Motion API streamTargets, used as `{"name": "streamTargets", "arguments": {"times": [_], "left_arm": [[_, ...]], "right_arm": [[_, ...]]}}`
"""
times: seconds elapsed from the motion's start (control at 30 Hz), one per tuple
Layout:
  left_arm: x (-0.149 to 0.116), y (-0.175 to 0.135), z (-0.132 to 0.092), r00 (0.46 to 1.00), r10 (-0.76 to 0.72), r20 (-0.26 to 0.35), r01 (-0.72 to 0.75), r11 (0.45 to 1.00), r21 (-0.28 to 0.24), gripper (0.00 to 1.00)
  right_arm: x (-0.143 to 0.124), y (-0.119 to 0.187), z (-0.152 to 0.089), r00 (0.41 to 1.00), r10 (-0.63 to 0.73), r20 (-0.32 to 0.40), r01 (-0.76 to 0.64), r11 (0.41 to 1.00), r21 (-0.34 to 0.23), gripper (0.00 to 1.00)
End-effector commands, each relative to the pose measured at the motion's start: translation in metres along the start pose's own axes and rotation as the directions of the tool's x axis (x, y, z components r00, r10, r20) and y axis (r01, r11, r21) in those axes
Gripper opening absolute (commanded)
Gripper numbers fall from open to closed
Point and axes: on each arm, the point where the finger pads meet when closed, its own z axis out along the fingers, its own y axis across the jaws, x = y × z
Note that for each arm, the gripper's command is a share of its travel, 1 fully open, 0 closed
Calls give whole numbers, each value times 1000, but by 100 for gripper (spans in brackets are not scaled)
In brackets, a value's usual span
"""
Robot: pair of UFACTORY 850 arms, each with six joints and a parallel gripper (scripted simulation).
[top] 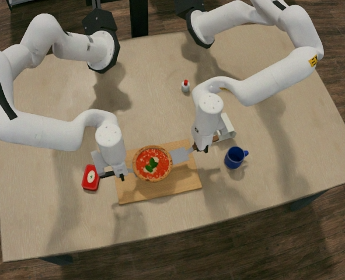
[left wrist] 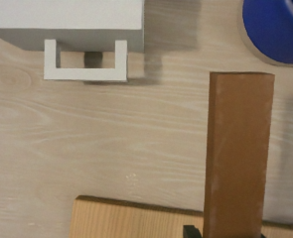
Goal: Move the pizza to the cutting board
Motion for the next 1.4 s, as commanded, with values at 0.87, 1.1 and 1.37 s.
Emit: {"name": "streamTargets", "arguments": {"times": [0.87, 1.1, 1.37], "left_arm": [[-1, 2, 46, 1000, -1, -9, 1, 1000, -2, 8], [-1, 2, 54, 1000, -2, -11, 2, 1000, -2, 8], [-1, 3, 67, 1000, -2, -14, 2, 1000, -2, 8]], "right_arm": [[1, -2, 46, 1000, 1, -8, -1, 1000, 2, 8], [2, -2, 54, 1000, 1, -9, -1, 1000, 2, 8], [2, -3, 68, 1000, 1, -11, -1, 1000, 3, 8]]}}
